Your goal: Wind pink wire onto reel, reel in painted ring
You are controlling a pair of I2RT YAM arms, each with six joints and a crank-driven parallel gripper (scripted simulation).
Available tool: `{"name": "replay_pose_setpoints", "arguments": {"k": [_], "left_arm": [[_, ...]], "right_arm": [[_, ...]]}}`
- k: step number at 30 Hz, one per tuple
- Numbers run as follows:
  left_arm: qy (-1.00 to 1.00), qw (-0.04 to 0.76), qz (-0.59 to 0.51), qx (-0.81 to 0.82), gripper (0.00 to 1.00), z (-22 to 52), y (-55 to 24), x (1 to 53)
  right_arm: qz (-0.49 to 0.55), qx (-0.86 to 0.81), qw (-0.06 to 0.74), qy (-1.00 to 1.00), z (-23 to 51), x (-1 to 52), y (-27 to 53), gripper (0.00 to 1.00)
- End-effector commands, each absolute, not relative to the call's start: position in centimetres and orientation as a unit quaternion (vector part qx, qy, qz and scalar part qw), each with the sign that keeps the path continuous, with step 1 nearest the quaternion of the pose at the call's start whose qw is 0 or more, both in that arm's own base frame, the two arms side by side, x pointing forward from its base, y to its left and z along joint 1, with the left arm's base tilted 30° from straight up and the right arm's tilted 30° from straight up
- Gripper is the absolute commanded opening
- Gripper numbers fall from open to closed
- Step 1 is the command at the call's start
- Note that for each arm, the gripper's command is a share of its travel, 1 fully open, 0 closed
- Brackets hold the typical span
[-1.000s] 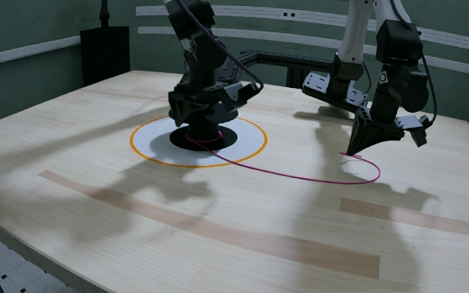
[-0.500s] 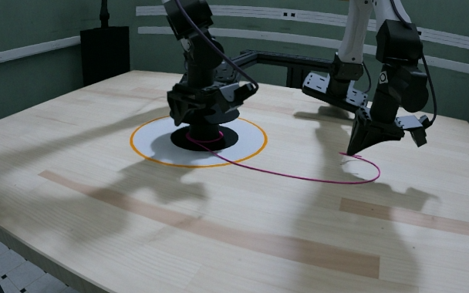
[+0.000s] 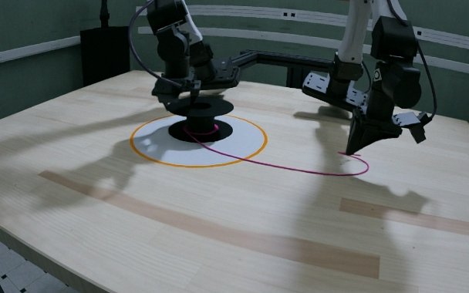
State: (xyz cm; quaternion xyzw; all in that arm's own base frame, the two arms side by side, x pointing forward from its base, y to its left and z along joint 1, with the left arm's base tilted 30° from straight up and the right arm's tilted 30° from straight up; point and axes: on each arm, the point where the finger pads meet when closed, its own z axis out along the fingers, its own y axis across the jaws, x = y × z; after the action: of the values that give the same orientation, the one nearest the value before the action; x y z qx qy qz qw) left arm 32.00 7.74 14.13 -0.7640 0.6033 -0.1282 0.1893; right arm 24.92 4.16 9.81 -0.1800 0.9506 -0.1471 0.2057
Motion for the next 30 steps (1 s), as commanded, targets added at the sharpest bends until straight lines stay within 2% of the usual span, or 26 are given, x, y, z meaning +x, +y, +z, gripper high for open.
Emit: {"name": "replay_pose_setpoints", "arguments": {"k": [1, 4, 5, 19, 24, 30], "left_arm": [[0.615, 0.230, -0.115, -0.746, 0.00, 15.4, 8.3, 32.1], [0.620, 0.231, -0.114, -0.741, 0.00, 15.4, 8.4, 32.1], [0.632, 0.233, -0.110, -0.730, 0.00, 15.4, 8.5, 32.1], [0.636, 0.177, -0.152, -0.735, 0.00, 14.4, 8.0, 32.1], [0.614, 0.176, -0.158, -0.753, 0.00, 14.1, 7.9, 32.1], [0.596, 0.180, -0.158, -0.767, 0.00, 14.4, 8.0, 32.3]], "right_arm": [[-0.107, -0.013, 0.234, 0.966, 7.9, 22.2, 5.2, 0.58], [-0.099, 0.016, 0.236, 0.967, 7.6, 21.7, 5.6, 0.58], [-0.081, 0.085, 0.240, 0.964, 7.4, 21.5, 6.1, 0.58], [0.017, 0.435, 0.253, 0.864, 7.5, 22.9, 8.7, 0.58], [0.027, 0.481, 0.256, 0.838, 7.7, 23.0, 8.1, 0.58], [0.027, 0.481, 0.256, 0.838, 7.7, 23.0, 8.1, 0.76]]}}
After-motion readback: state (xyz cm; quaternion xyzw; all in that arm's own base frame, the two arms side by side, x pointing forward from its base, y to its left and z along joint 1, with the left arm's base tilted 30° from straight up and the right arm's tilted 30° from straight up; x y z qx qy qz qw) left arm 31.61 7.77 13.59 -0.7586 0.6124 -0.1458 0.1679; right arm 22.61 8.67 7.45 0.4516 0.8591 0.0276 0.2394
